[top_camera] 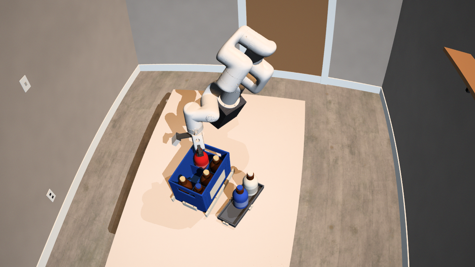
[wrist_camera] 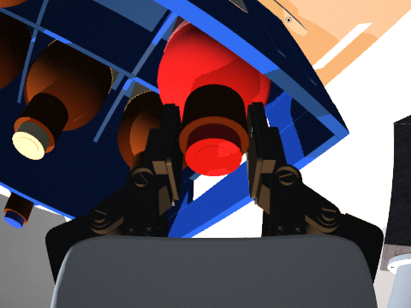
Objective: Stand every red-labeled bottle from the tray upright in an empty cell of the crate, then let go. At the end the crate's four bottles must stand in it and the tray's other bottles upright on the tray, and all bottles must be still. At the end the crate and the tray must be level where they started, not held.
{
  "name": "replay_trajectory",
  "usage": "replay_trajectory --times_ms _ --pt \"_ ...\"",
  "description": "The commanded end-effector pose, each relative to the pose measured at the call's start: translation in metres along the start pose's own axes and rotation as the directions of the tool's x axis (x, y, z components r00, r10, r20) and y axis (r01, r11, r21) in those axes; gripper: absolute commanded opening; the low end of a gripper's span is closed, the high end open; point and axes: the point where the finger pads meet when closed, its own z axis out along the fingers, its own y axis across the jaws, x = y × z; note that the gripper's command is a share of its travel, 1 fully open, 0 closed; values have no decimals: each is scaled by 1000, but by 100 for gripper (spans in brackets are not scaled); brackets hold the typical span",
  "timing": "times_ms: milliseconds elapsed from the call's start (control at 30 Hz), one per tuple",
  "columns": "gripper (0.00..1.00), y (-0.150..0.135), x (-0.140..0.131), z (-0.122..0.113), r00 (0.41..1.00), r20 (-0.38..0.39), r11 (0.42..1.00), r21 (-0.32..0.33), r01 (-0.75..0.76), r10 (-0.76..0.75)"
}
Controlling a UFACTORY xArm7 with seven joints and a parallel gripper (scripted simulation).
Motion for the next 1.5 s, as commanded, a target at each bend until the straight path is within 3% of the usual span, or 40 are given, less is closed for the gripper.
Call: replay_trajectory --times_ms 0,1467 --pt "0 -1 1 -1 1000 -3 1000 2 0 0" --pt "0 -1 1 7 1000 -3 1000 2 0 0"
